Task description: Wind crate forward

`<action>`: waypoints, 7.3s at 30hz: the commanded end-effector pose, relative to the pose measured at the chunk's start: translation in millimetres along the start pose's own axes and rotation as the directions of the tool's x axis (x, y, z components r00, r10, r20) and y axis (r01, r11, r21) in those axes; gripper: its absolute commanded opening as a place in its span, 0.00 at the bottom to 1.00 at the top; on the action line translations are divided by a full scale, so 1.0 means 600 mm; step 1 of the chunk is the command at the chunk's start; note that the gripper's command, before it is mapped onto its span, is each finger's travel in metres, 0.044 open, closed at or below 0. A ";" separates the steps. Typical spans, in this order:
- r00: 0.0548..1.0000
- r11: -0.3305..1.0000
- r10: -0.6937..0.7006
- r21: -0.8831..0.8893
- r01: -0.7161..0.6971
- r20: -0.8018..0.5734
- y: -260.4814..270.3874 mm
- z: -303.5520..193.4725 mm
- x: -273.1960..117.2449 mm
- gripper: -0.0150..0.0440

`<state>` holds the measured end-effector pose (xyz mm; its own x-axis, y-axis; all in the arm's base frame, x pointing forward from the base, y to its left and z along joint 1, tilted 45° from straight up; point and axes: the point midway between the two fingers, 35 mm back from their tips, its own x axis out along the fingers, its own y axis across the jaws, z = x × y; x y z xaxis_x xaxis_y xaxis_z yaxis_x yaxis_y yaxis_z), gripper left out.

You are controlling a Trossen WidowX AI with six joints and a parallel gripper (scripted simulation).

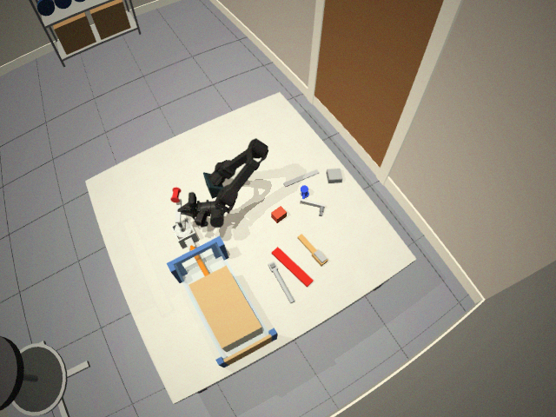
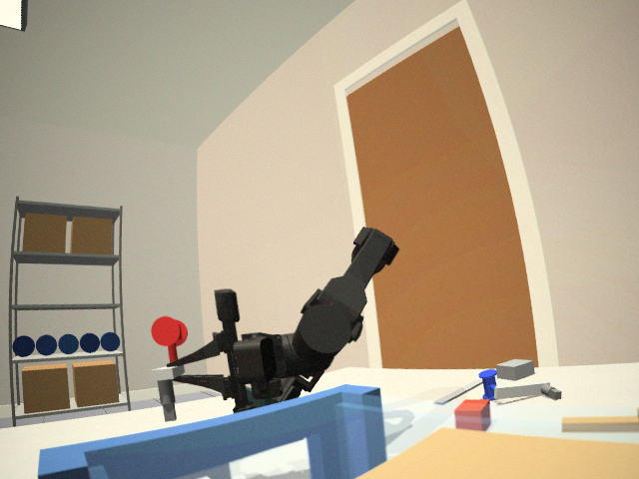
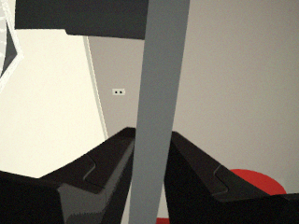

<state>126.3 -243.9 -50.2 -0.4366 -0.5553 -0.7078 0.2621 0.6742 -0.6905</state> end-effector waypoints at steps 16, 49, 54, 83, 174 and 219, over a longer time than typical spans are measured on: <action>0.999 0.994 -0.051 -0.092 0.052 0.014 0.021 -0.007 0.011 0.25; 0.999 0.995 -0.049 -0.091 0.050 0.014 0.051 -0.005 -0.001 0.25; 0.999 0.995 -0.049 -0.091 0.050 0.013 0.055 -0.004 -0.005 0.25; 0.999 0.994 -0.041 -0.097 0.041 0.001 0.071 -0.004 -0.004 0.25; 0.999 0.994 -0.036 -0.103 0.035 -0.016 0.089 -0.009 0.000 0.66; 0.999 0.994 -0.036 -0.103 0.035 -0.016 0.089 -0.009 0.000 0.66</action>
<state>134.9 -206.2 -84.5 -0.4637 -0.5791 -0.6705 0.1522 0.6935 -0.7042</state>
